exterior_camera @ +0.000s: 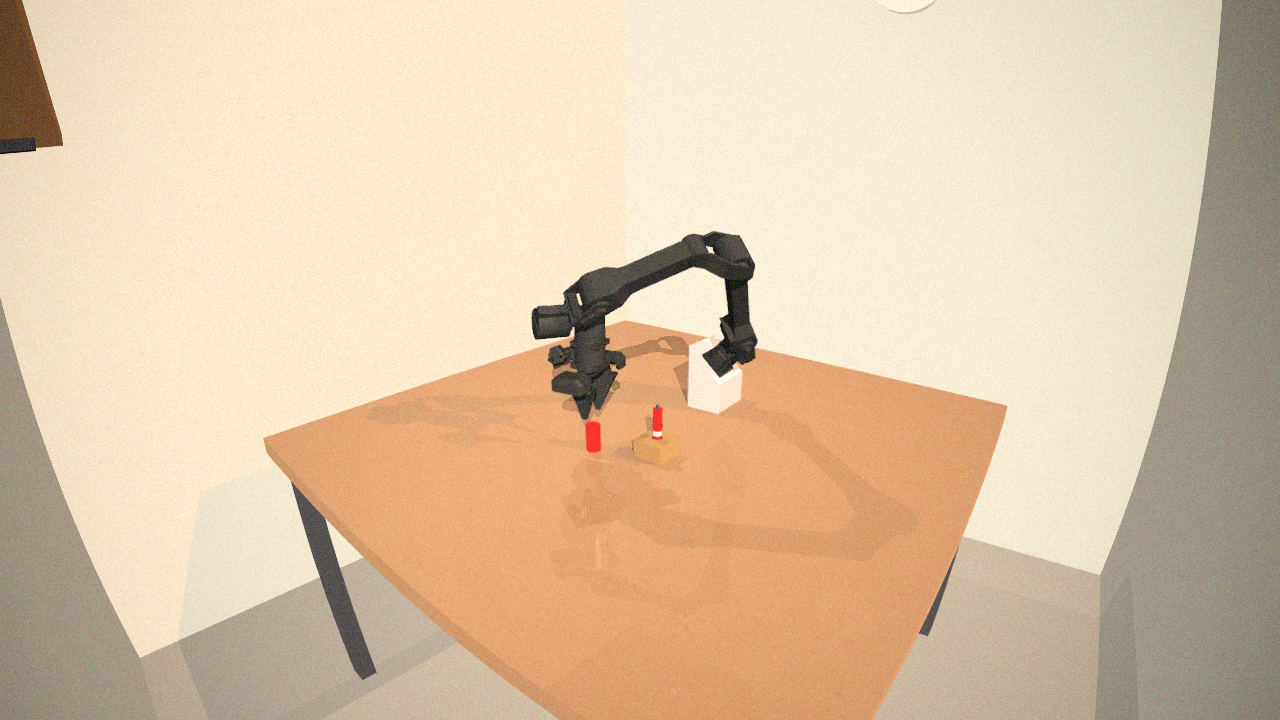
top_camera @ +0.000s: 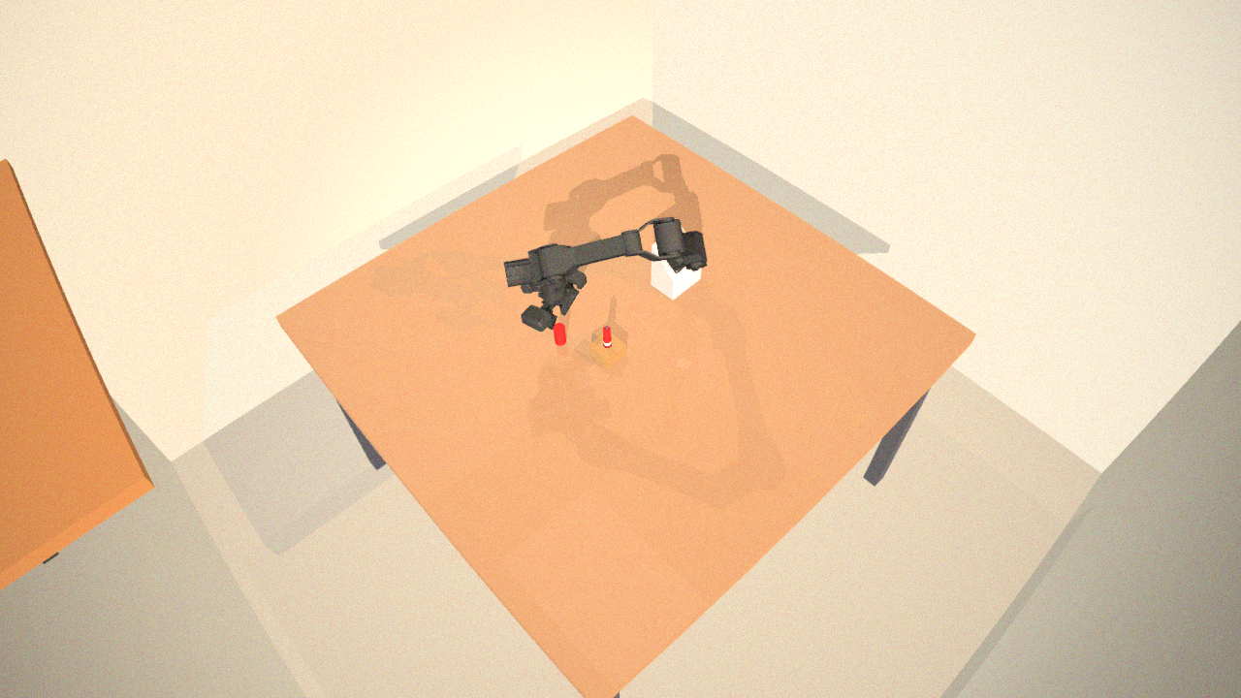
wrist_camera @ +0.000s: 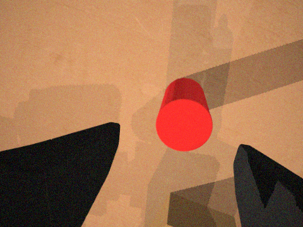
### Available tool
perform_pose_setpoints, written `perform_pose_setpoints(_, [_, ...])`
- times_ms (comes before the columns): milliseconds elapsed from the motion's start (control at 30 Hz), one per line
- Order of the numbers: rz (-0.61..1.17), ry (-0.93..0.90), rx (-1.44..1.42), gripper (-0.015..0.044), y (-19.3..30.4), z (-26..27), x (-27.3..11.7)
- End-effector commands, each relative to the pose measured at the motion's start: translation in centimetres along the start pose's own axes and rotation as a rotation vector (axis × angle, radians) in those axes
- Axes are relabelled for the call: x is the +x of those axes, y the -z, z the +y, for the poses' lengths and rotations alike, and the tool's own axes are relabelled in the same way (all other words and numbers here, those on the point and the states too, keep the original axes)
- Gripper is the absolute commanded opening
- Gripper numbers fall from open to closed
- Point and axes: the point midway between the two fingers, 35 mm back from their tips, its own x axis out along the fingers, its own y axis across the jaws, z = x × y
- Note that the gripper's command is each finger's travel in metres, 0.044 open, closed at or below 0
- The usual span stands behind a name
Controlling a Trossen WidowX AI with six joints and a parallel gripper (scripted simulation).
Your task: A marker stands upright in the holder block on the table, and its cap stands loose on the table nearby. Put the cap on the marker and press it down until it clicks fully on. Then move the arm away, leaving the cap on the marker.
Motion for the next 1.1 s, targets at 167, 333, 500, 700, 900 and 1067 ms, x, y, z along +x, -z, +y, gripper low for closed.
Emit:
perform_pose_setpoints(167, [0.009,0.002,0.008,0.0244,0.1,-0.1,1.4])
perform_pose_setpoints(333, [0.009,0.002,0.008,0.0244,0.1,-0.1,2.2])
perform_pose_setpoints(500, [0.01,0.002,0.008,0.0244,0.1,-0.1,3.0])
perform_pose_setpoints(700, [0.01,0.002,0.008,0.0244,0.1,-0.1,4.0])
perform_pose_setpoints(900, [0.011,0.002,0.008,0.0244,0.2,-0.2,4.9])
perform_pose_setpoints(1067, [0.012,0.002,0.008,0.0244,0.2,-0.2,5.7])
